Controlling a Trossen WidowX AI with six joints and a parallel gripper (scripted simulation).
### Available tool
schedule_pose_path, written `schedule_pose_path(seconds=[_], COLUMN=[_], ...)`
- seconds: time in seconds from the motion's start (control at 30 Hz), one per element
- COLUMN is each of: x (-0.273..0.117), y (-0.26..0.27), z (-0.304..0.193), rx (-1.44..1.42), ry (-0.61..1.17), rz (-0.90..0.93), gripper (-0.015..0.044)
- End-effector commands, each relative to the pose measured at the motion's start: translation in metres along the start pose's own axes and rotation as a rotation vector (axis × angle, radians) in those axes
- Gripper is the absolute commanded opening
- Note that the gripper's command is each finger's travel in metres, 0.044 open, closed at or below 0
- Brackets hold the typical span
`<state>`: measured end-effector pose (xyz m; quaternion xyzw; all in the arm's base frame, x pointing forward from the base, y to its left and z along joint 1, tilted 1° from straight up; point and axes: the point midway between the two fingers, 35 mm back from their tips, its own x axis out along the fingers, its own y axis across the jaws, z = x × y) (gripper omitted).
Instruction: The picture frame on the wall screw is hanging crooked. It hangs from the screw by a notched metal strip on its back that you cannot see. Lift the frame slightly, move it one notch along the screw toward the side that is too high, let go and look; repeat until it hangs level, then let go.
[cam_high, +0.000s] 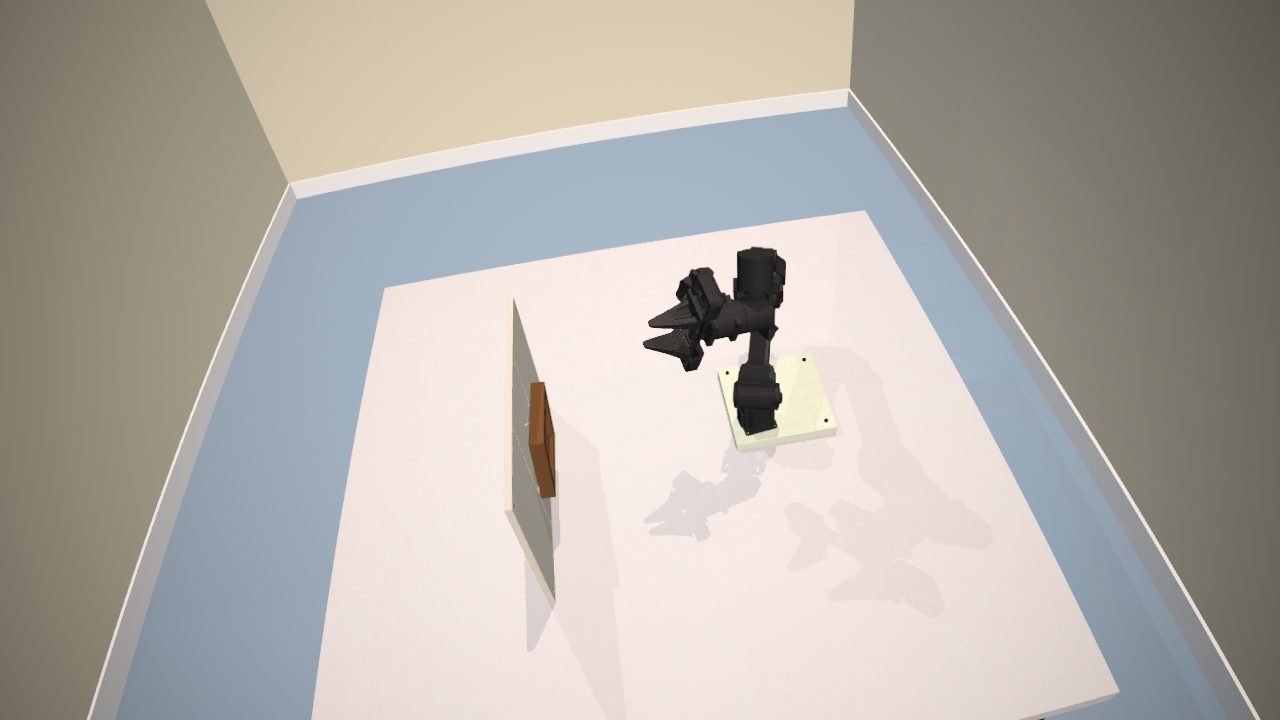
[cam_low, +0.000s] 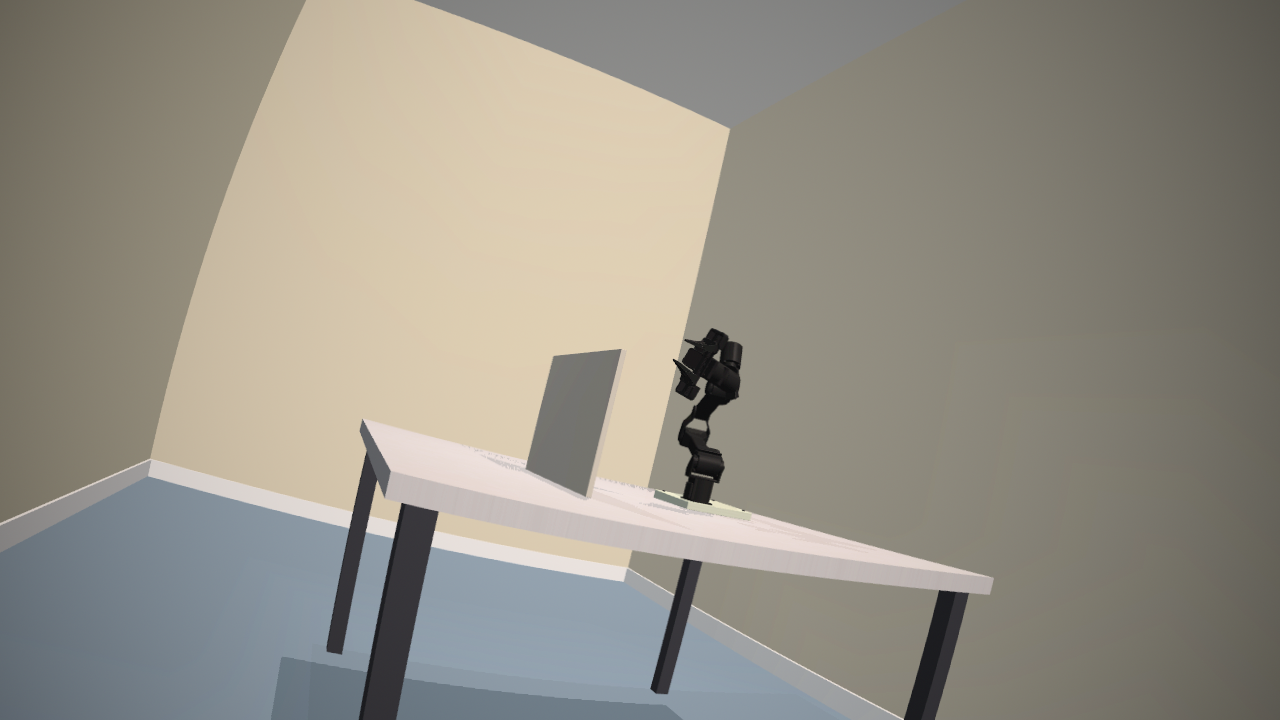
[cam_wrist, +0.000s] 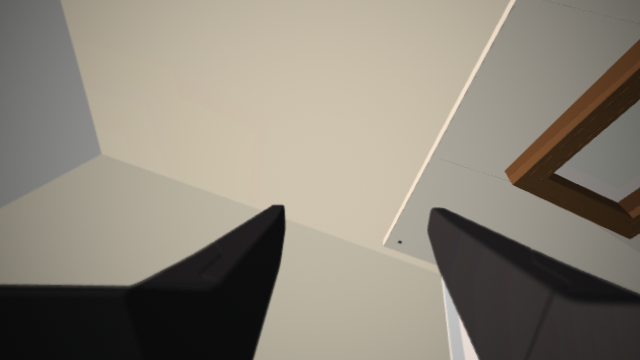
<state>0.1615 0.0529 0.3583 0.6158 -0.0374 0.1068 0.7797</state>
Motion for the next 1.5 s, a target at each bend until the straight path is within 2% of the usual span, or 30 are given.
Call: schedule_pose_path(seconds=[0.0,0.17,1.47], x=[-0.001,-0.007,-0.007], y=[-0.072,-0.118,-0.119], z=[-0.018,-0.024,-0.025], rx=[0.244,0.406,0.407], ry=[-0.117,-0.224,-0.225], rz=[-0.136,-0.183,-0.183], gripper=[0.0260,0.0260,0.0260])
